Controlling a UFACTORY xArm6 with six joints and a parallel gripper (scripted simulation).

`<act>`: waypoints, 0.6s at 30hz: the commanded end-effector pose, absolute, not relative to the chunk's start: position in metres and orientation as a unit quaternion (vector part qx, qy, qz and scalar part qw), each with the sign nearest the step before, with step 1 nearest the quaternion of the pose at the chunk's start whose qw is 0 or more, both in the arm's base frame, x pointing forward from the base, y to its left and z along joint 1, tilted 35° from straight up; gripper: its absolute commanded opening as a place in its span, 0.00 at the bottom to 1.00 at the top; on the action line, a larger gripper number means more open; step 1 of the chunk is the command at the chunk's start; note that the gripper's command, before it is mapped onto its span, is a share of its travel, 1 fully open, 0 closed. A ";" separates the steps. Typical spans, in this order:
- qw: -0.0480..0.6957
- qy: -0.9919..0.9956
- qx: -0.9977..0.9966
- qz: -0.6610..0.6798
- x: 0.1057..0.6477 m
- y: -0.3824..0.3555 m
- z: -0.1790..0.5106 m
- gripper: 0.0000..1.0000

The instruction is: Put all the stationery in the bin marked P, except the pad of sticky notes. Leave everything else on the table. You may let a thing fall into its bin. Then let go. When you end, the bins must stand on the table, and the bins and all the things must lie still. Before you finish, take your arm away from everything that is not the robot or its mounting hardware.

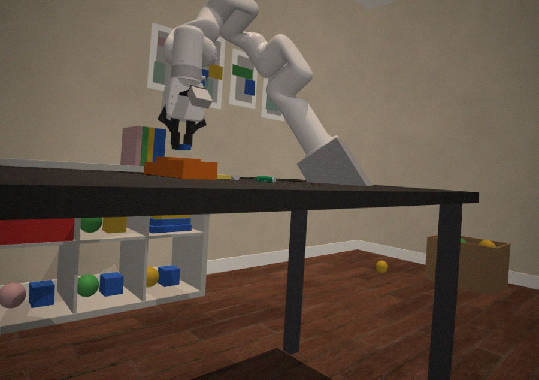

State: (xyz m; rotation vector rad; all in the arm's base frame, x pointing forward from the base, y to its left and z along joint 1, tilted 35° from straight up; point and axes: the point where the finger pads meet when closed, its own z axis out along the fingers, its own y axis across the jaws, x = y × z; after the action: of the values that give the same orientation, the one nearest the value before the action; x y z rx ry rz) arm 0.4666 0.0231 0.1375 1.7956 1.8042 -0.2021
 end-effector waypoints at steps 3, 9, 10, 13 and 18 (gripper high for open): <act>0.290 0.676 0.673 -0.075 0.468 0.024 0.139 0.00; 0.290 0.676 0.673 -0.075 0.467 0.023 0.139 0.00; 0.290 0.676 0.673 -0.075 0.467 0.022 0.137 0.00; 0.290 0.676 0.673 -0.075 0.468 0.021 0.135 0.00; 0.290 0.676 0.673 -0.075 0.471 0.016 0.127 0.00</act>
State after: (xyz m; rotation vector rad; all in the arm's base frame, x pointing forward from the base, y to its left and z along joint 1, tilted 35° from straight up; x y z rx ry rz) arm 0.4680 0.0181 0.1309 1.7963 1.8037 -0.2039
